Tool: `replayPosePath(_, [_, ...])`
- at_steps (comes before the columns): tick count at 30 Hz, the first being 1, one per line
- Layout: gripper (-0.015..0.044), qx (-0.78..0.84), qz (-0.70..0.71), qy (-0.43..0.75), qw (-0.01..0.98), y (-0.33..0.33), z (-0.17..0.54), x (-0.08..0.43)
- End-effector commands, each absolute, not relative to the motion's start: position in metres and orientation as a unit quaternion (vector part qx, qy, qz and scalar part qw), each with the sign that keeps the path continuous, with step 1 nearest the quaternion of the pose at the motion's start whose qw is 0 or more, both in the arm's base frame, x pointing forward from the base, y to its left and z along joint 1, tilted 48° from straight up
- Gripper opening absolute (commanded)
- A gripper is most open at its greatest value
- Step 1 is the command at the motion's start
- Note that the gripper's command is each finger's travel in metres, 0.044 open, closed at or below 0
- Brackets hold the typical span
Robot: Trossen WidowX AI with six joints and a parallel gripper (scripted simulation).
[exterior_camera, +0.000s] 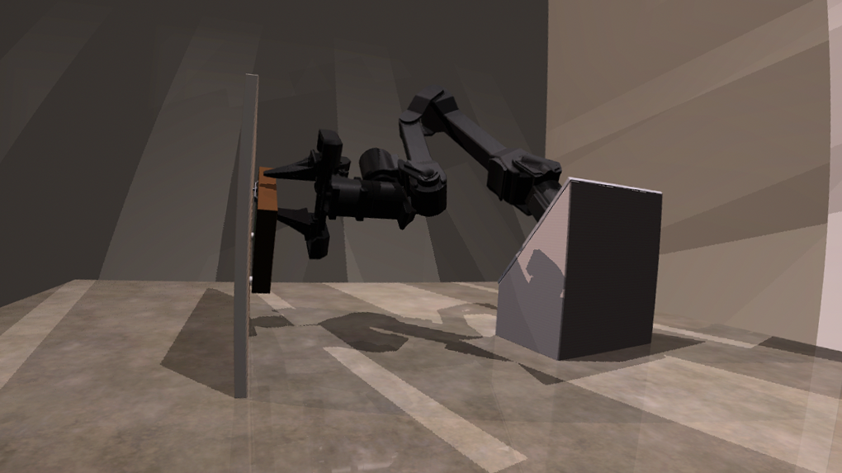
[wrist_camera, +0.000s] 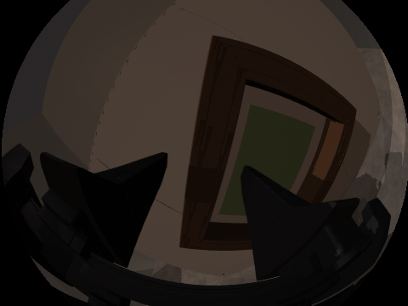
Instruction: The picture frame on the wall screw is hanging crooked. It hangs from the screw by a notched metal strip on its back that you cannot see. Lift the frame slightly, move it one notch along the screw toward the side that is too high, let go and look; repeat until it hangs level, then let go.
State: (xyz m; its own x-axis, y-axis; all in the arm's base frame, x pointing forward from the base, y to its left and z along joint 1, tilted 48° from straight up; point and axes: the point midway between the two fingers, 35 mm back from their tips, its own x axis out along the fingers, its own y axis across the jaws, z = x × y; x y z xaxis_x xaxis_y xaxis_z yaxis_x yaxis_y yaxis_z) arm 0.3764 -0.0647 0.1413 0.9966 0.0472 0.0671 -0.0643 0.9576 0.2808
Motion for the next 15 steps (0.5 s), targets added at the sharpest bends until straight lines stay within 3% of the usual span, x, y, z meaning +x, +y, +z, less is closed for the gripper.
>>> replayPosePath(1, [0.026,0.145,0.026,-0.03,0.989,-0.0653,0.1412,0.3767])
replayPosePath(15, [0.0247,0.145,0.026,-0.03,0.989,-0.0657,0.1412,0.3768])
